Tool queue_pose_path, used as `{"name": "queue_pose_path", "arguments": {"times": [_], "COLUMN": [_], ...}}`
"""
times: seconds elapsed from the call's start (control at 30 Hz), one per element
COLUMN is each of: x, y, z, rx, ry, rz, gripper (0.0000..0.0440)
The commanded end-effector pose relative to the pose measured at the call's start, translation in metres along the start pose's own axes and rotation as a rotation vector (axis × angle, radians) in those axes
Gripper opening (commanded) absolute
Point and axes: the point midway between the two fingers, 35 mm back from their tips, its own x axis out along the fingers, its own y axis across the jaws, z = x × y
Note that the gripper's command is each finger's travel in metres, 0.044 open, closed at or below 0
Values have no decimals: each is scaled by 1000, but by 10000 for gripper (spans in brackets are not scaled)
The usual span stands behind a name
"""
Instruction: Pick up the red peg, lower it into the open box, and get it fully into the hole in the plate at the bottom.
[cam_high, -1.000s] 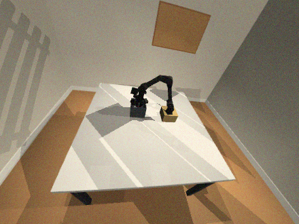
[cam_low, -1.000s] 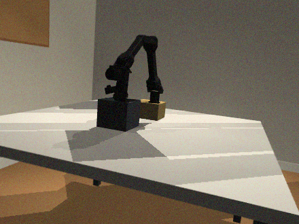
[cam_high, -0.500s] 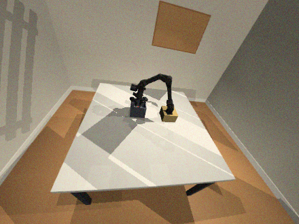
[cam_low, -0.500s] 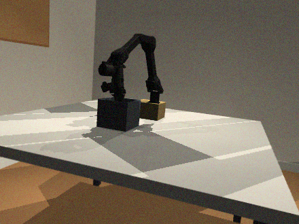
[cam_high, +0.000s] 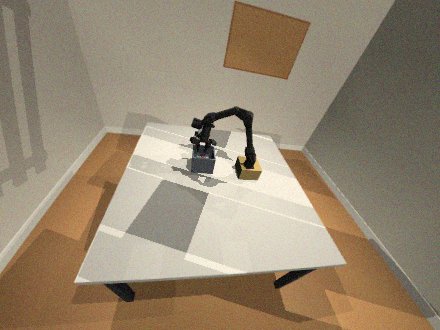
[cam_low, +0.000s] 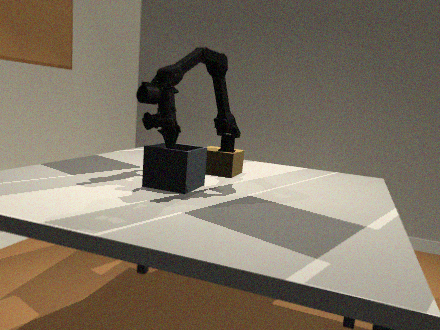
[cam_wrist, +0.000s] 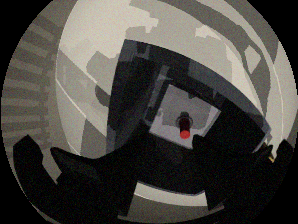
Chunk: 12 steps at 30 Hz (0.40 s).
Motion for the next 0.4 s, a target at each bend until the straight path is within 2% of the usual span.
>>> {"name": "queue_pose_path", "arguments": {"times": [0.0,0.37], "x": [-10,-44], "y": [6,24], "z": [5,23], "rx": [-1,-13], "ry": [1,-36], "rz": [34,141], "gripper": [233,251]}}
